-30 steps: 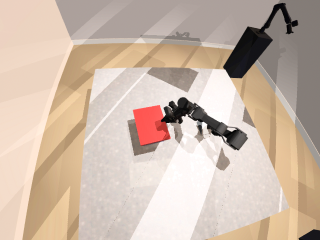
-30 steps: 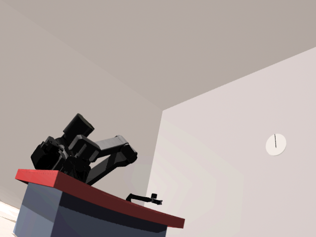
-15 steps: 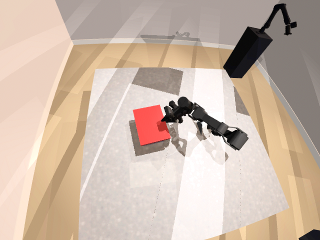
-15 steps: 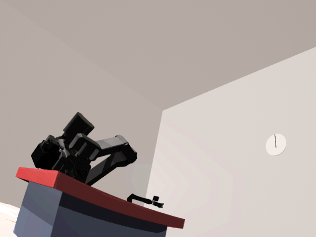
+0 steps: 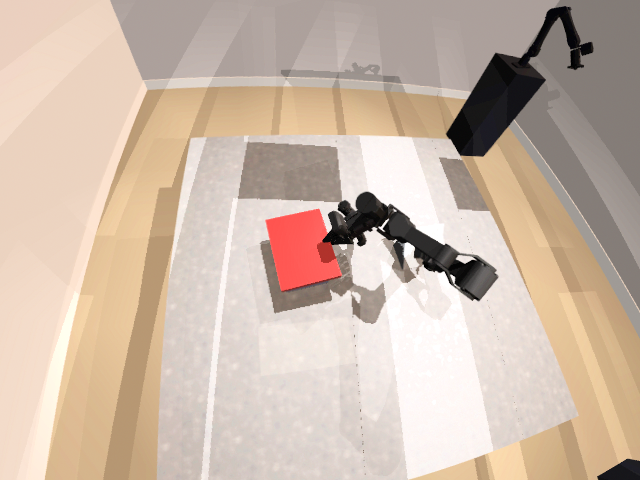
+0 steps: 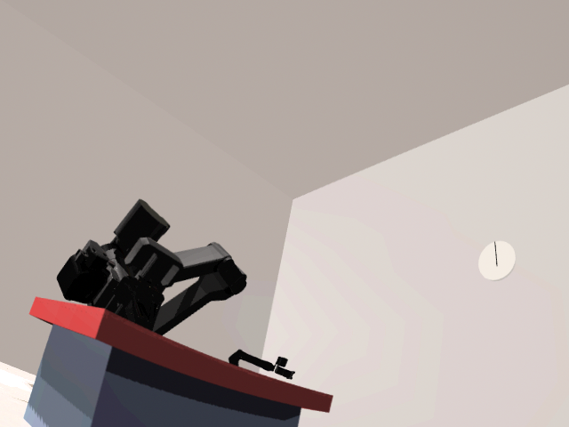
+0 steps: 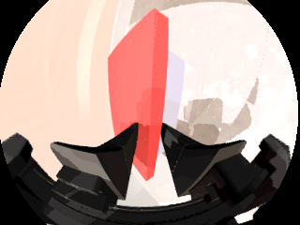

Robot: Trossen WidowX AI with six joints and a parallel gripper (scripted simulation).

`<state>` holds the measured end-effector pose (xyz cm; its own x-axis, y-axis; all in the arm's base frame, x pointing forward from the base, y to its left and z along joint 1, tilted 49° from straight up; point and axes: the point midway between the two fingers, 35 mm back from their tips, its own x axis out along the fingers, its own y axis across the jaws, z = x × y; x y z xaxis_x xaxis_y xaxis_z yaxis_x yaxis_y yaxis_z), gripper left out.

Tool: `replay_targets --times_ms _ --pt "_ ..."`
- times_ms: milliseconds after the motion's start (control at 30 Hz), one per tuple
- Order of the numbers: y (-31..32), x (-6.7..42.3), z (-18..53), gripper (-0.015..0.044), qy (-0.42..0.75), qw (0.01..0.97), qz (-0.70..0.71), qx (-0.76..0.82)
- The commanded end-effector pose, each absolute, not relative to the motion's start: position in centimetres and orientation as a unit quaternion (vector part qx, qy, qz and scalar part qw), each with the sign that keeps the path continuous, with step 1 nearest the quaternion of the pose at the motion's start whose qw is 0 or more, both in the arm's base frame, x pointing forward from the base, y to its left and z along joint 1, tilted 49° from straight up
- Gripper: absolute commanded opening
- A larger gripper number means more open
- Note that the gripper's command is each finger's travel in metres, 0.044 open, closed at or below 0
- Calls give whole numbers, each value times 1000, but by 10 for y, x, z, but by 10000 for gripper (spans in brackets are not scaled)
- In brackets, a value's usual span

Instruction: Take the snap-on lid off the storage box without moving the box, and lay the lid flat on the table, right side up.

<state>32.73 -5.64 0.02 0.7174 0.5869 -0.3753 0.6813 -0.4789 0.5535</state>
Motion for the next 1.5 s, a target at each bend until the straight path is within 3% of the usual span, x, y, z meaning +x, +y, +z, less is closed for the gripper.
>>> replay_targets --times_ms 0,1467 --pt "-58 328 2 0 369 353 -65 857" --pt "-60 330 3 0 369 352 -66 858"
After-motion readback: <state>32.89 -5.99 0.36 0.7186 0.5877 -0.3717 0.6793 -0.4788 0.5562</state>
